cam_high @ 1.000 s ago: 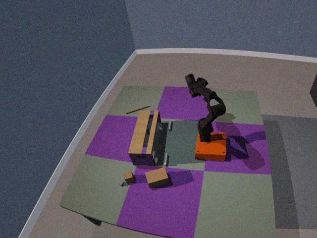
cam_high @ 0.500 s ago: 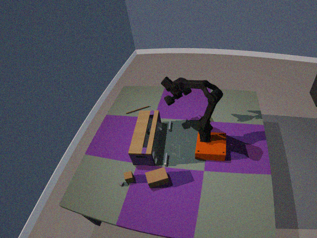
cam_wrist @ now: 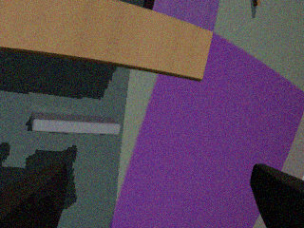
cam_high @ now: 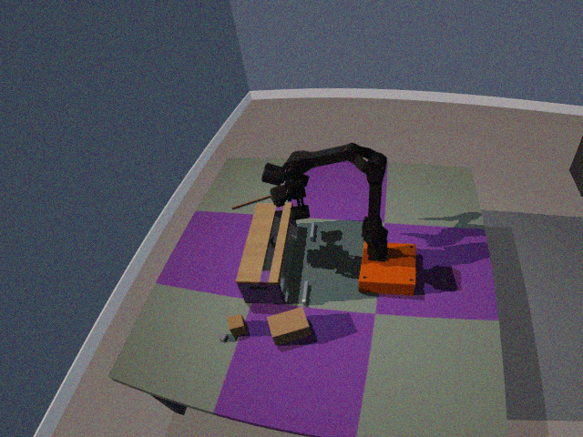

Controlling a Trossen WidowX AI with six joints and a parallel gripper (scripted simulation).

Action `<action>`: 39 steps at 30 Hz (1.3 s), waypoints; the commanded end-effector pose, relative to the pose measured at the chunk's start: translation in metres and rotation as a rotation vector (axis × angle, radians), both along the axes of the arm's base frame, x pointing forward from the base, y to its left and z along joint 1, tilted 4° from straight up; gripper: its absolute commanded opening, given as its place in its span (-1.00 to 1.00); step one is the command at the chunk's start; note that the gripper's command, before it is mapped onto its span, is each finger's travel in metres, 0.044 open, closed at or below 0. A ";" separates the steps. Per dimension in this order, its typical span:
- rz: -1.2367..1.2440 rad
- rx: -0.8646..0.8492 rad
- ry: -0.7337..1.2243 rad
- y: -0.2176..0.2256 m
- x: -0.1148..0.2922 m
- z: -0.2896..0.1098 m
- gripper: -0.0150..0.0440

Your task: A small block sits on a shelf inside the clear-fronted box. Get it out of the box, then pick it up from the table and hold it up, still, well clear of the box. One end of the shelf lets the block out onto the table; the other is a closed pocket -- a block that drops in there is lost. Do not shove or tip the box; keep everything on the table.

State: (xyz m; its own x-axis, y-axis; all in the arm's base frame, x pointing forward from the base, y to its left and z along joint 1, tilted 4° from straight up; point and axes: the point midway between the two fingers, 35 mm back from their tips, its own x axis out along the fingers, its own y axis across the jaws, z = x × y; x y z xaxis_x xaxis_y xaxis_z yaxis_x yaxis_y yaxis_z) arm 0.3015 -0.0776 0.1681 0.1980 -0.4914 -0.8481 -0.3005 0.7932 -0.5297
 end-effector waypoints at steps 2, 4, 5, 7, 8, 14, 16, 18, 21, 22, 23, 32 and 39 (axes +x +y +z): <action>0.612 -0.043 0.353 0.078 0.019 -0.010 0.86; 0.745 -0.057 0.428 0.095 0.020 -0.013 0.86; 0.812 -0.064 0.466 0.104 0.020 -0.014 0.86; 0.944 -0.078 0.540 0.121 0.019 -0.017 0.86; 1.011 -0.086 0.577 0.130 0.019 -0.018 0.86; 1.212 -0.110 0.689 0.156 0.016 -0.022 0.86; 1.212 -0.110 0.689 0.156 0.016 -0.022 0.86; 1.212 -0.110 0.689 0.156 0.016 -0.022 0.86; 1.212 -0.110 0.689 0.156 0.016 -0.022 0.86; 1.212 -0.110 0.689 0.156 0.016 -0.022 0.86; 1.212 -0.110 0.689 0.156 0.016 -0.022 0.86; 1.212 -0.110 0.689 0.155 0.016 -0.031 0.86; 1.212 -0.110 0.689 0.155 0.017 -0.042 0.86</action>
